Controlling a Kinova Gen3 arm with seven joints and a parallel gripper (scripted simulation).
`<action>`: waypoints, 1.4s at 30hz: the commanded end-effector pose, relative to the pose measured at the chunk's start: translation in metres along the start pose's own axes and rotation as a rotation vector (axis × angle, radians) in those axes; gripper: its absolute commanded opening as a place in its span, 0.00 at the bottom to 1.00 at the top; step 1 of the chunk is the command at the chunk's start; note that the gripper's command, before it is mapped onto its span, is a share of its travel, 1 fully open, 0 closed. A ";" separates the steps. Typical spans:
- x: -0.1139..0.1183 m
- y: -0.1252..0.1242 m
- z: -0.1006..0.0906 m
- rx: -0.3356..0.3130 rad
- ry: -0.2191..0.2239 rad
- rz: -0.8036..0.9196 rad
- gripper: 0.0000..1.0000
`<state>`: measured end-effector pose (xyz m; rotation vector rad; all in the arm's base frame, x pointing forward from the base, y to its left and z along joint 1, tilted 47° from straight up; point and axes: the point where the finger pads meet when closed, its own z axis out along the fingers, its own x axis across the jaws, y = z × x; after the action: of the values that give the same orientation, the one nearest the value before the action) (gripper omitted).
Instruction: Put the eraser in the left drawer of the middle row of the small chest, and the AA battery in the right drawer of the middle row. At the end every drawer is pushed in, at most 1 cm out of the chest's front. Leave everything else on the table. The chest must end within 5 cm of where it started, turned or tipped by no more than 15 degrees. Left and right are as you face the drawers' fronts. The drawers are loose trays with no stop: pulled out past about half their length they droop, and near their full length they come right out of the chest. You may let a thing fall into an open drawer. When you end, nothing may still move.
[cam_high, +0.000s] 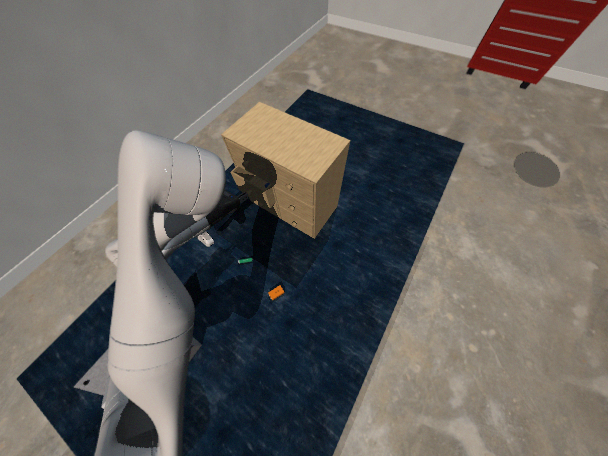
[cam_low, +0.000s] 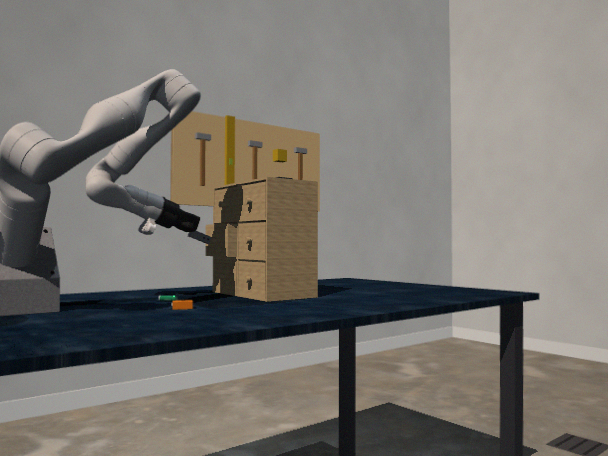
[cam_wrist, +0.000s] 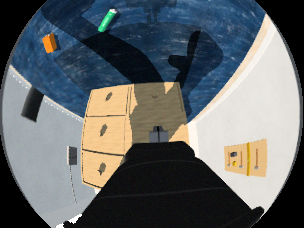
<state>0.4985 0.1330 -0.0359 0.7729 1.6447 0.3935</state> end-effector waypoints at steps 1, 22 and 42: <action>-0.003 0.004 0.006 -0.002 -0.007 0.009 0.00; -0.003 0.011 0.025 -0.002 -0.007 0.009 0.00; -0.003 0.012 0.026 -0.002 -0.007 0.009 0.00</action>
<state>0.5269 0.1343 -0.0334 0.7796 1.6361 0.3952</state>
